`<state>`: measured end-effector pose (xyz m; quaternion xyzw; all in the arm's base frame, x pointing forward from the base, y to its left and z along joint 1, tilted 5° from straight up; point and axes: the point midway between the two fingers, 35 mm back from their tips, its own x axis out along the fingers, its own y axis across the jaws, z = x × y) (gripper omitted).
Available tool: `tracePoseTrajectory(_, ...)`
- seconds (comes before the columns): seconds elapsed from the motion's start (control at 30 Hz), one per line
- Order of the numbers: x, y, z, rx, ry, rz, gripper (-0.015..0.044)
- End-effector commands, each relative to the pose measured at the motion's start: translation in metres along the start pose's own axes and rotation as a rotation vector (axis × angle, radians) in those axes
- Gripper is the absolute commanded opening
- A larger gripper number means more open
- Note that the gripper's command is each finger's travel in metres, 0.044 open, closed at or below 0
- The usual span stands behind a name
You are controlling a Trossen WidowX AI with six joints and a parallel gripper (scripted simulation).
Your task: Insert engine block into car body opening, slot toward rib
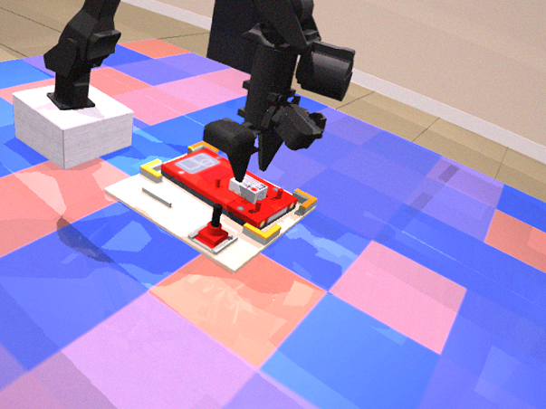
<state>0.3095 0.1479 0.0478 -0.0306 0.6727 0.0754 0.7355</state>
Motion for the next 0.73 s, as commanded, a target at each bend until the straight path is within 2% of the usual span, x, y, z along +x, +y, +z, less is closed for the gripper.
tracePoseTrajectory(0.0,-0.0010,-0.0007,0.0003,0.004,-0.003,-0.005,0.0177)
tracePoseTrajectory(0.23,-0.0010,-0.0007,0.0003,0.004,-0.003,-0.005,0.0000)
tracePoseTrajectory(0.7,-0.0010,-0.0007,0.0003,0.004,-0.003,-0.005,0.0000)
